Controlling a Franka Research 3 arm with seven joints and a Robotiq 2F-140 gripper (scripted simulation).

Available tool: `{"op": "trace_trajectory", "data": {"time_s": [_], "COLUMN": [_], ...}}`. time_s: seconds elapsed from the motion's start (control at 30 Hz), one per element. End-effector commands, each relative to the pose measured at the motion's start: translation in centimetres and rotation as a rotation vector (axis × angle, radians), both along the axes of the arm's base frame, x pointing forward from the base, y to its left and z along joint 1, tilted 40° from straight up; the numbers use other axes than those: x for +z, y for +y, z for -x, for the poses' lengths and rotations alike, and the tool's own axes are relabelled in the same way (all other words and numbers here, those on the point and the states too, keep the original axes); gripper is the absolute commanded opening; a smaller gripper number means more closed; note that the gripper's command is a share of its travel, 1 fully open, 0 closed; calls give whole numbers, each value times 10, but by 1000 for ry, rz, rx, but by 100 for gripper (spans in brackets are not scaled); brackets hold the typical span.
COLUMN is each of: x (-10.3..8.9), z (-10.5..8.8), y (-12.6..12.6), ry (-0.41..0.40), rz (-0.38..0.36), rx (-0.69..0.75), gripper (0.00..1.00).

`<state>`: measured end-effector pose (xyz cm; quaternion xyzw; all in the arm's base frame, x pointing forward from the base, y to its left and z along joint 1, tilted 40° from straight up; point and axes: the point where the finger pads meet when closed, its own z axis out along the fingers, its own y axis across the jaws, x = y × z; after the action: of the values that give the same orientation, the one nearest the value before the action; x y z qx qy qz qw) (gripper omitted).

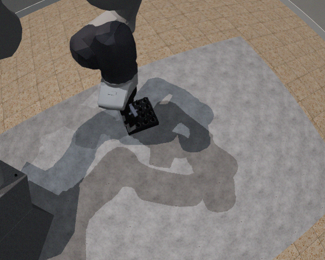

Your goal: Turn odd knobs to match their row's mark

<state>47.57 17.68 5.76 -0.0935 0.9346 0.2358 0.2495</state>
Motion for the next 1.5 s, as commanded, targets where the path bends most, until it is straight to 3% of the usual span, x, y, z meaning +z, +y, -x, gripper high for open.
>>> {"op": "trace_trajectory", "data": {"time_s": [0.0, 0.67, 0.7, 1.47], "x": [0, 0, 0, 0], "z": [-1, -1, -1, -1], "y": [-1, -1, -1, -1], "ry": [-1, -1, -1, -1], "rz": [0, 0, 0, 0], "rx": [-3, -3, -3, -3], "gripper": [12, 12, 5, 5]}}
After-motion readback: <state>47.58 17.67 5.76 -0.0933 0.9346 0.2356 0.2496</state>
